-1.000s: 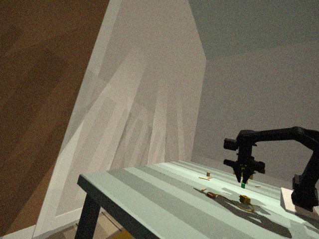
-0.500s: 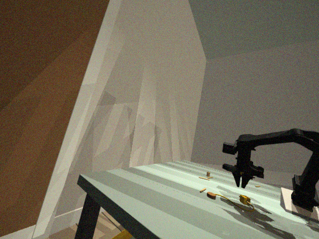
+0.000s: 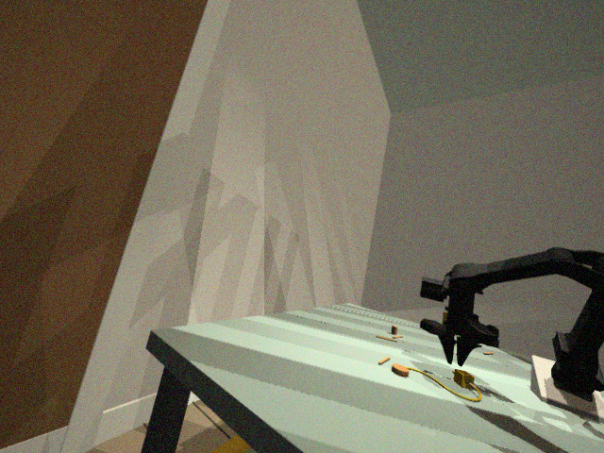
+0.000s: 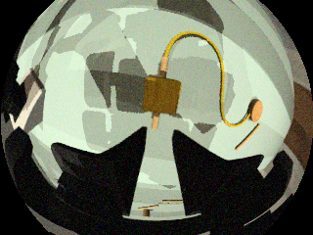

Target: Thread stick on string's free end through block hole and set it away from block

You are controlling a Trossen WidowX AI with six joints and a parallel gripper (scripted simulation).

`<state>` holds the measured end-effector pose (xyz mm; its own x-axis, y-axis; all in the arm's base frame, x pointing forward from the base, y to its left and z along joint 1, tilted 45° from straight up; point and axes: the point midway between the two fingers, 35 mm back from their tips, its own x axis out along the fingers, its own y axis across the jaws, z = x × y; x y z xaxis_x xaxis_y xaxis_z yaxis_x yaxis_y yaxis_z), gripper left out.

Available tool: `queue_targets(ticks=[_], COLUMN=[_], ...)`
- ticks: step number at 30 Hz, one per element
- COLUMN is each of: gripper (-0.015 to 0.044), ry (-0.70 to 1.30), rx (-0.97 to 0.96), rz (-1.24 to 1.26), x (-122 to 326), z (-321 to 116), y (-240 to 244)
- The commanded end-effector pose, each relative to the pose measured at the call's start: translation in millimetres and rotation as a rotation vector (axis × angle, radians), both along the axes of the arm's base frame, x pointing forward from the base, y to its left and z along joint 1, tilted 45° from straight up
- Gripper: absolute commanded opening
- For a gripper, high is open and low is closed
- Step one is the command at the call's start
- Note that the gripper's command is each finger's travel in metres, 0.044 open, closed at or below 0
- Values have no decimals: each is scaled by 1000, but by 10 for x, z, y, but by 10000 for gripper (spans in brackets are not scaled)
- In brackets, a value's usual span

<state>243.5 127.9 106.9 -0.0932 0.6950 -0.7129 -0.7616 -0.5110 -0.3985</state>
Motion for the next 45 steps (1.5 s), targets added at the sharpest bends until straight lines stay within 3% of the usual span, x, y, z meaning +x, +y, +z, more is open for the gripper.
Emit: queue_targets(ticks=[1, 25, 30, 45], gripper=[121, 121, 0, 0], ry=[12, 13, 5, 20], rx=[4, 10, 7, 14], rz=[-3, -2, 1, 4], x=[-35, -84, -68, -62], z=[-54, -193, -184, -183], y=[44, 197, 193, 178])
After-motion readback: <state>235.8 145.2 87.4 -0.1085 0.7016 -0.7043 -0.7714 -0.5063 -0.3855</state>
